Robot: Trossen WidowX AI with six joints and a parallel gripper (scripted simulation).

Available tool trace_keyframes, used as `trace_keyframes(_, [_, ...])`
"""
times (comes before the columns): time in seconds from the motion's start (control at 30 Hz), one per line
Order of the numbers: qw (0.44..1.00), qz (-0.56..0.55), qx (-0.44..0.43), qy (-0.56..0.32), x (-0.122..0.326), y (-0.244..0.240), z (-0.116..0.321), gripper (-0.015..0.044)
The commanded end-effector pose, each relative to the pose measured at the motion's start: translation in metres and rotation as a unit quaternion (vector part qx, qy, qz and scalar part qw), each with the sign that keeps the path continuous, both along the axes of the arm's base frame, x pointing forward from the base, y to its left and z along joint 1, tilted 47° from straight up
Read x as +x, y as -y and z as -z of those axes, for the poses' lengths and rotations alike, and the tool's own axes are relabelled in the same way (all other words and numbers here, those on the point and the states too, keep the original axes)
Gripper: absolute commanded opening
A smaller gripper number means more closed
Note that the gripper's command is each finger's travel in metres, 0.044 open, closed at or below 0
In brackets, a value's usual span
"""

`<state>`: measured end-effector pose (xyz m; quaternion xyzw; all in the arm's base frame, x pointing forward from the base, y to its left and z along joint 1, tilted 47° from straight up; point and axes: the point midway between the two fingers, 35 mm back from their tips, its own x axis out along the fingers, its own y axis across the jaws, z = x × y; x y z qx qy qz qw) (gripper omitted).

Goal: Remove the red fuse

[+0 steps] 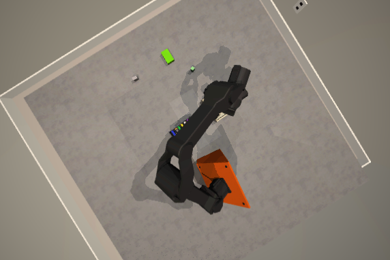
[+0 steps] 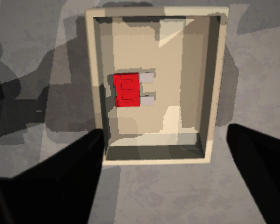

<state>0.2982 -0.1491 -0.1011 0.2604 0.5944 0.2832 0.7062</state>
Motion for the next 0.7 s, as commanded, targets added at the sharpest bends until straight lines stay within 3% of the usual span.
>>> trace_keyframes(0.0, [1.0, -0.004, -0.002, 0.0, -0.0002, 0.0018, -0.002, 0.033])
trace_keyframes(0.67, [1.0, -0.002, 0.001, -0.001, -0.0002, -0.0003, -0.0007, 0.033])
